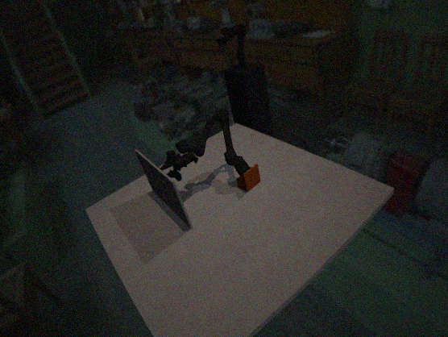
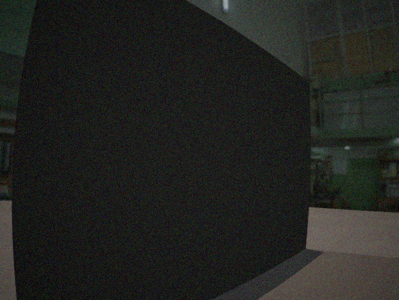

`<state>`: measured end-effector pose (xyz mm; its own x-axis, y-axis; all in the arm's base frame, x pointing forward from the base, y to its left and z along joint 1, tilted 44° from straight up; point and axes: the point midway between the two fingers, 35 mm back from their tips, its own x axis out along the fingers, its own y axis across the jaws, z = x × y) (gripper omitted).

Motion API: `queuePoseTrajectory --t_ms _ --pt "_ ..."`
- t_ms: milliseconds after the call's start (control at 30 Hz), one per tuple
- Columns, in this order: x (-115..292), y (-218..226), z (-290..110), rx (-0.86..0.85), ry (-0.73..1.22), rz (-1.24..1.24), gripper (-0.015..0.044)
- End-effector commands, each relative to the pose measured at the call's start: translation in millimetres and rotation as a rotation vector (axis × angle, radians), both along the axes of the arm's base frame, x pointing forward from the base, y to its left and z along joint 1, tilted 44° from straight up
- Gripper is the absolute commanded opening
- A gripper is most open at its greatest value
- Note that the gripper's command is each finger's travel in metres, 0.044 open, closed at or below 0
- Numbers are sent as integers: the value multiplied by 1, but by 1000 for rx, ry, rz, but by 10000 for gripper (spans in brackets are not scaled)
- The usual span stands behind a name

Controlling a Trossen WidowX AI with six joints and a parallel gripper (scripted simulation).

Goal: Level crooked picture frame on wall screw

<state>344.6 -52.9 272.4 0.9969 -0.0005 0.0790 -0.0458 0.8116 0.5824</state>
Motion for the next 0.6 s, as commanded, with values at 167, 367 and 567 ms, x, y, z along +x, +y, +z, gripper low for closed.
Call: queuePoseTrajectory --t_ms 167,367,567 --pt "0 -1 0 -3 -1 -6 260" --pt "0 -1 0 -3 -1 -6 260" --pt "0 -1 0 -3 -1 -6 208"
